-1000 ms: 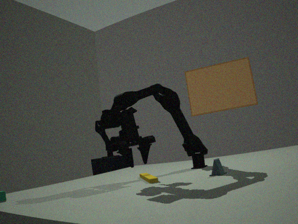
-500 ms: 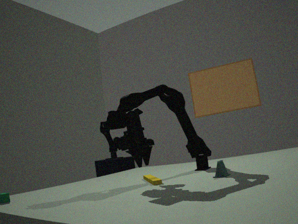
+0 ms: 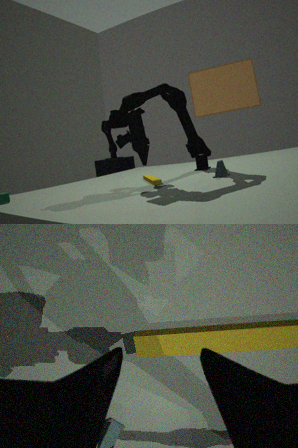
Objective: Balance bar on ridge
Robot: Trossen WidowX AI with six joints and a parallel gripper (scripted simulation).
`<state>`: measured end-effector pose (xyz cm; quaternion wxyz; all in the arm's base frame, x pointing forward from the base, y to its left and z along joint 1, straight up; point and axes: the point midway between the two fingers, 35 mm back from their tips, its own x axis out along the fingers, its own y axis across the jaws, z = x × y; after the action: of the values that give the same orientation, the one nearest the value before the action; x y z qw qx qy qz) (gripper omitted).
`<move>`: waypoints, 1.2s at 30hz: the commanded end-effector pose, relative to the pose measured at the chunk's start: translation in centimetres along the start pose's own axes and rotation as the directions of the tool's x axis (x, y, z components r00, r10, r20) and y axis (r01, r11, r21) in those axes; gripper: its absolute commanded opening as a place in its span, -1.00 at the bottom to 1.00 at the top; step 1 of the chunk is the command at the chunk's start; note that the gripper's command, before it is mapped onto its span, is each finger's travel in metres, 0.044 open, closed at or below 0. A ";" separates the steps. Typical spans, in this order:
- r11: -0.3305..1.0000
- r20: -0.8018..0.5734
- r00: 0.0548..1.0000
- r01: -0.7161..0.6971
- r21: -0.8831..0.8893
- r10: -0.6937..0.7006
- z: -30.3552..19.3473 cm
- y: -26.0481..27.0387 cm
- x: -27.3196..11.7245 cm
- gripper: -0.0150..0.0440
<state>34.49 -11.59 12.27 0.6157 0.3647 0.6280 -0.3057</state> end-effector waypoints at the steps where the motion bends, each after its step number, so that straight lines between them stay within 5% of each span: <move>1: 0.995 0.006 1.000 0.007 -0.100 -0.007 -0.2 -0.5 0.0 0.58; 17: 0.844 0.028 0.999 0.031 -0.536 -0.019 -0.9 -2.1 -0.1 0.58; 36: 0.446 0.055 0.998 0.065 -0.892 -0.034 -1.8 -3.9 0.0 0.58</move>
<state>30.70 -12.15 12.25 0.7172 -0.0087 0.6963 0.0249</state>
